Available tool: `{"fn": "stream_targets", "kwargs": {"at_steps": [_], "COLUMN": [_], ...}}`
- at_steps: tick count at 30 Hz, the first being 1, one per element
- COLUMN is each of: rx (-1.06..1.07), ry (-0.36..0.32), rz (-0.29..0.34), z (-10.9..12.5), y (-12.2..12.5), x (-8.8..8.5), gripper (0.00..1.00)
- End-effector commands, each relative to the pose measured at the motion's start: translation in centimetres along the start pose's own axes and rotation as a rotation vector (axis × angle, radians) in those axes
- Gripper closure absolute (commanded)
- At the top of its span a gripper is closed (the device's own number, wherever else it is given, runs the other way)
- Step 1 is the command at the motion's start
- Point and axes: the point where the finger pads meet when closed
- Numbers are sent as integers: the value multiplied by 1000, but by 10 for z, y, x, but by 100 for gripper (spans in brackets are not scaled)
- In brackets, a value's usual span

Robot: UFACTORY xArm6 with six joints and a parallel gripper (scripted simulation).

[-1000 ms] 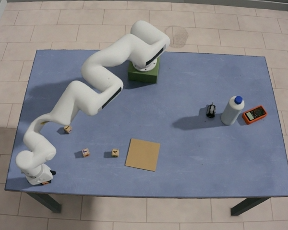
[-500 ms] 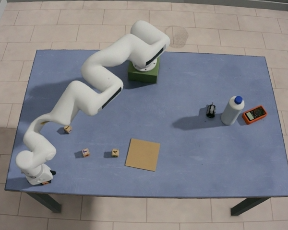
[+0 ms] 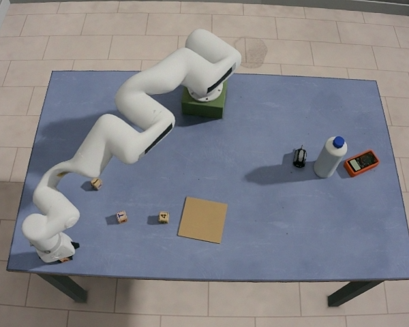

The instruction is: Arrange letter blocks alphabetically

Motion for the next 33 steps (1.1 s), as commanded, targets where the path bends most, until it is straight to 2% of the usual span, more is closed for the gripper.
{"fn": "stream_targets", "kwargs": {"at_steps": [1, 7, 9, 13, 16, 29, 33], "rx": [0, 0, 0, 0, 0, -3, -67], "ry": [-4, -4, -4, -4, -4, -4, -1], "rz": [-8, -8, -8, -8, -8, -8, -7], "z": [2, 1, 1, 1, 1, 2, 11], "y": [-2, -2, -2, -2, -2, -1, 8], "x": [-17, -58, -58, -87, -99, -101, -101], "gripper": [72, 72, 72, 72, 72, 72, 72]}}
Point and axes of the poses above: the point where the finger pads meet when closed, its own x axis out along the fingers, its own y axis across the jaws, z = x × y, and after that the axes turned 2 degrees about -x, right-handed
